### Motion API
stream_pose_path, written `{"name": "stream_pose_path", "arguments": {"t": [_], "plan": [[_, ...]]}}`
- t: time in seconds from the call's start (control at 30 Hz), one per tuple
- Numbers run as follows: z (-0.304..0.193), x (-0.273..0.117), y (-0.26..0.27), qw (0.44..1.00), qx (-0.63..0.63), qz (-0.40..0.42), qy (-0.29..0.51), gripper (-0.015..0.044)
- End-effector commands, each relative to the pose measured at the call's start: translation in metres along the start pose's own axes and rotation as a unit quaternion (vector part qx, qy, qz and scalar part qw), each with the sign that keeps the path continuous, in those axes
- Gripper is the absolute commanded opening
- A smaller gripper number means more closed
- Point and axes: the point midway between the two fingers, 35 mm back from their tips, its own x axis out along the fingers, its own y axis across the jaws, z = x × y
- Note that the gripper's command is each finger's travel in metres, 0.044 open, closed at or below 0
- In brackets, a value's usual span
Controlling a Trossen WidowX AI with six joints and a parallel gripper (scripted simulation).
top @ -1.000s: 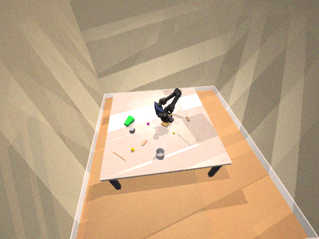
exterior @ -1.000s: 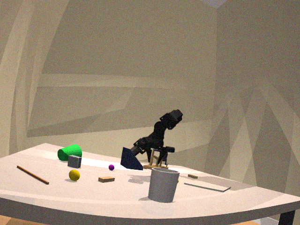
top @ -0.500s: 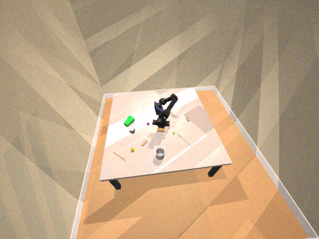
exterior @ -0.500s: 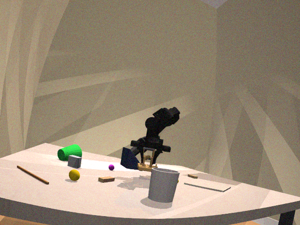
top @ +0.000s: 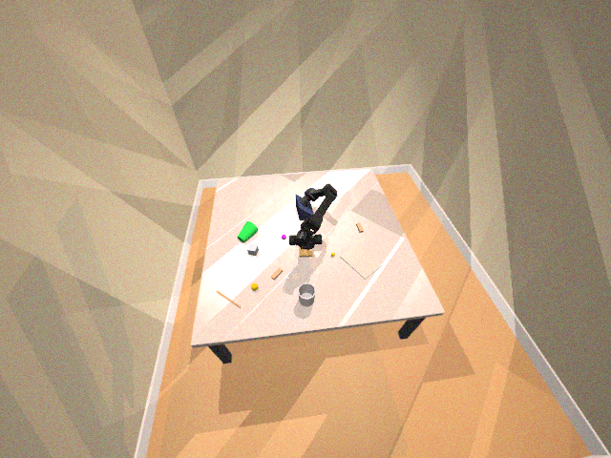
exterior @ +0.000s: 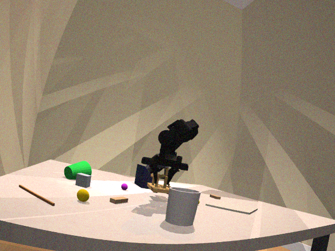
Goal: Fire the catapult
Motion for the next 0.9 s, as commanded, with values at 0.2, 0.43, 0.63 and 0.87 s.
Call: {"name": "stream_pose_path", "arguments": {"t": [0.2,0.43,0.63,0.87], "plan": [[0.005,0.006,0.001,1.0,-0.007,-0.002,-0.008,0.0],[0.005,0.017,0.001,1.0,-0.007,-0.002,-0.008,0.0],[0.005,0.027,0.001,1.0,-0.007,-0.002,-0.008,0.0],[0.005,0.038,0.001,1.0,-0.007,-0.002,-0.008,0.0]]}}
